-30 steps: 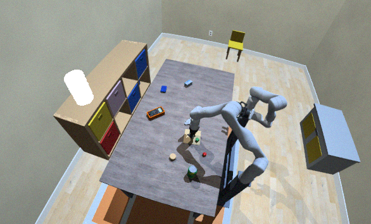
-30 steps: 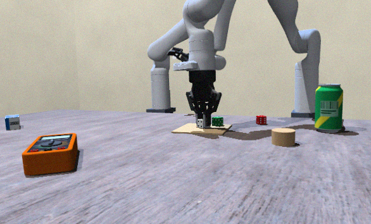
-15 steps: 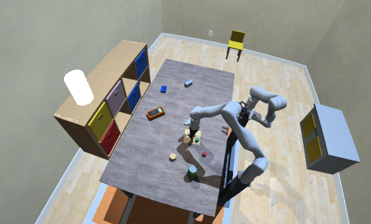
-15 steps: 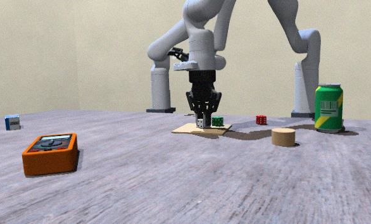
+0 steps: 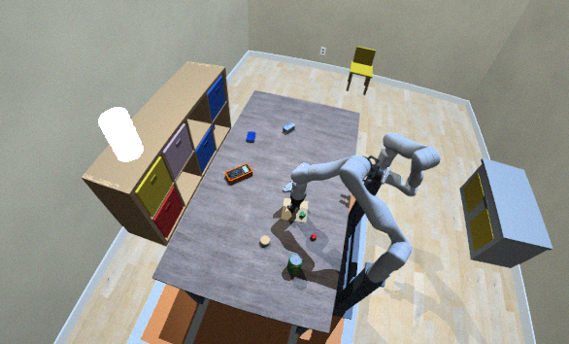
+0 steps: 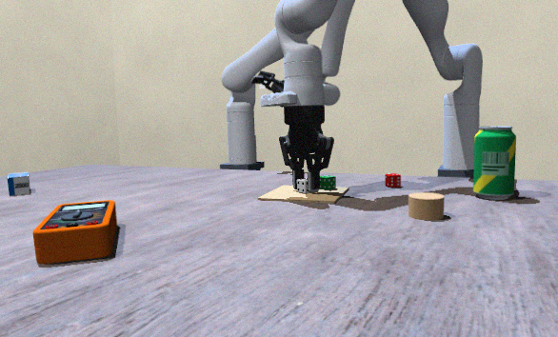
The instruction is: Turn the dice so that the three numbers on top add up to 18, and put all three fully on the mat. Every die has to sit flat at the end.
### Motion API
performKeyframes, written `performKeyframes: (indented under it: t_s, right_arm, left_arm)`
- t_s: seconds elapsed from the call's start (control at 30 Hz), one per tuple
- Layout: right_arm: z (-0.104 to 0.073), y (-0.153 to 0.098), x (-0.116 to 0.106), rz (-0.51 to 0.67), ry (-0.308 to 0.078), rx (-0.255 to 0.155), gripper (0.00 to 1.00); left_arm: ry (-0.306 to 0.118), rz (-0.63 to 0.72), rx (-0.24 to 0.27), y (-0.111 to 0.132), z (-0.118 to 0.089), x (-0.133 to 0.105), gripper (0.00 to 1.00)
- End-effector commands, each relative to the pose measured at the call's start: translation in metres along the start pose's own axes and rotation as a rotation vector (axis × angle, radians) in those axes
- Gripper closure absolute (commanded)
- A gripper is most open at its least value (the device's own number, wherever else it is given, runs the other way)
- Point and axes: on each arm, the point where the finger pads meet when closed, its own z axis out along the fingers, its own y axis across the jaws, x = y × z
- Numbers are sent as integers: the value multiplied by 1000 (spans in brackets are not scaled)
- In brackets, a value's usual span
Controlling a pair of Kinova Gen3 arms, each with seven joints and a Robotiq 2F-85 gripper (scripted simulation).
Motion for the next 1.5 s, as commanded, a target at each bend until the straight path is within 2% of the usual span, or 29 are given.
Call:
performKeyframes:
  t_s: [0.0,0.33,0.47,0.7,0.77,1.0,1.2,1.23,1.47]
  right_arm:
    - [0,0,0,1,0,0,2]
    - [0,0,0,1,0,0,2]
    - [0,0,0,1,0,0,2]
    - [0,0,0,1,0,0,2]
    - [0,0,0,1,0,0,2]
    - [0,0,0,1,0,0,2]
    - [0,0,0,1,0,0,2]
    - [0,0,0,1,0,0,2]
    - [0,0,0,1,0,0,2]
  left_arm:
    - [2,0,0,0,-1,1,536]
    - [2,0,0,0,-7,1,536]
    - [2,0,0,0,-21,1,536]
    - [2,0,0,0,-59,1,536]
    - [2,0,0,0,-59,1,536]
    - [2,0,0,0,-86,0,536]
    - [2,0,0,0,-91,0,536]
    - [2,0,0,0,-91,0,2]
    - [2,0,0,0,-91,0,2]
